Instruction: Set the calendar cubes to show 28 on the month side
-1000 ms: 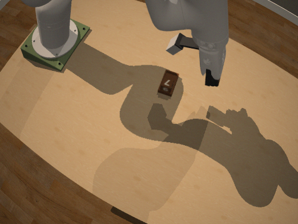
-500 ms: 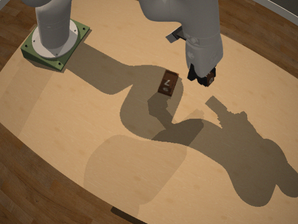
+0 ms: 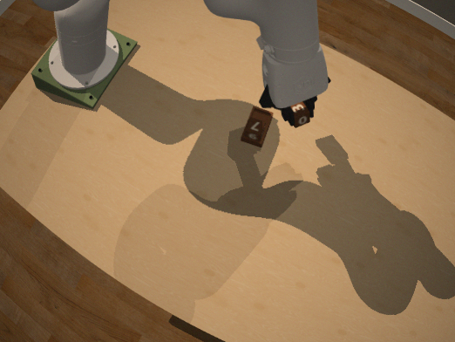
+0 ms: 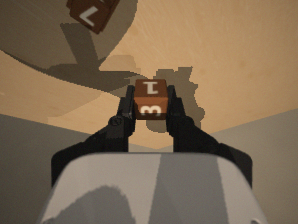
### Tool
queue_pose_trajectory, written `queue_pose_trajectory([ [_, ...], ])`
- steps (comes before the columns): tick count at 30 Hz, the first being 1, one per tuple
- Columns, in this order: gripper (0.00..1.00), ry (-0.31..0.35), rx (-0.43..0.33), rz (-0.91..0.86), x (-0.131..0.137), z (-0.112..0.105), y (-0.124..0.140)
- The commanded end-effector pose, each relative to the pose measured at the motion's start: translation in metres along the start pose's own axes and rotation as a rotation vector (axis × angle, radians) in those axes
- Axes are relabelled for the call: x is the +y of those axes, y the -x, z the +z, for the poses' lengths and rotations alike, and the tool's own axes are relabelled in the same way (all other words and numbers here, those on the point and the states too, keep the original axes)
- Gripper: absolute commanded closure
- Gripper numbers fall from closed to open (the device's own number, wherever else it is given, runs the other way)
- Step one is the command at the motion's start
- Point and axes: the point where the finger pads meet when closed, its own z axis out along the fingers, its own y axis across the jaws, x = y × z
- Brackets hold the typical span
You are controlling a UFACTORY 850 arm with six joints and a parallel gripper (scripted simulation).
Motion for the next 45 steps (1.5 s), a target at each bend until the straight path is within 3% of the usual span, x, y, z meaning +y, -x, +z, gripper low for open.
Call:
queue_pose_trajectory([
  [1, 0.71, -0.063, 0.046, 0.138, -0.007, -0.003, -0.009],
  [32, 0.71, -0.175, 0.144, 0.700, -0.031, -0.014, -0.063],
  [45, 0.71, -0.183, 0.153, 0.742, -0.032, -0.015, -0.067],
])
